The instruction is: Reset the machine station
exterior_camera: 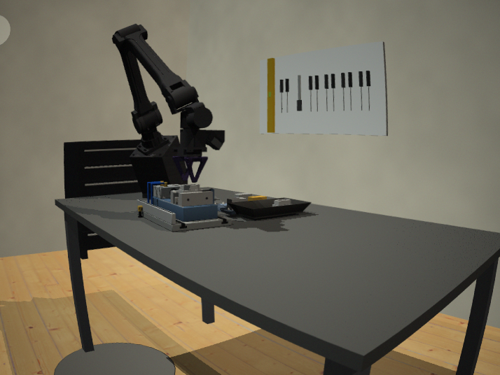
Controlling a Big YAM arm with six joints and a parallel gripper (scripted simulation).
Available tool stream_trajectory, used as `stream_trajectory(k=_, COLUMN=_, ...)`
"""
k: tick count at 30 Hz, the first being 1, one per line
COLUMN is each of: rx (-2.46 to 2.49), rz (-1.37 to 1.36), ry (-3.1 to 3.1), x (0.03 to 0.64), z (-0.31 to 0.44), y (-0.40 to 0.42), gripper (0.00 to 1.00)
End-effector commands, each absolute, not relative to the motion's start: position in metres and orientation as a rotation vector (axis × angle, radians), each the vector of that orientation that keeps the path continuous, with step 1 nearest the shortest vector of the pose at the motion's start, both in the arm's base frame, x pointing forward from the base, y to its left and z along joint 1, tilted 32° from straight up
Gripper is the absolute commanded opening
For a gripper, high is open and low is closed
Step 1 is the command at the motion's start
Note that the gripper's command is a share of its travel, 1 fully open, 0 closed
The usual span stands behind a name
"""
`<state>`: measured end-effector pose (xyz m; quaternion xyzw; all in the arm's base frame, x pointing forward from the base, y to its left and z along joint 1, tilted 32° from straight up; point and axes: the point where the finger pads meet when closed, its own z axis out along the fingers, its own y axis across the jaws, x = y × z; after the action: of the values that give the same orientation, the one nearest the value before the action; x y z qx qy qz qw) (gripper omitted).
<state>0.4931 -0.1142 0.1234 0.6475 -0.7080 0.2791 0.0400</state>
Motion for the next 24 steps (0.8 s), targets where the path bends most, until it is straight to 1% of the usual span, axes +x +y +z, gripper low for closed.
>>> stream_trajectory(k=1, rx=1.979, rz=0.82, ry=-2.159, x=0.49, z=0.106, y=-0.121, gripper=0.64)
stream_trajectory(k=24, rx=1.99, rz=0.826, ry=-2.159, x=0.489, z=0.104, y=-0.108, gripper=0.64)
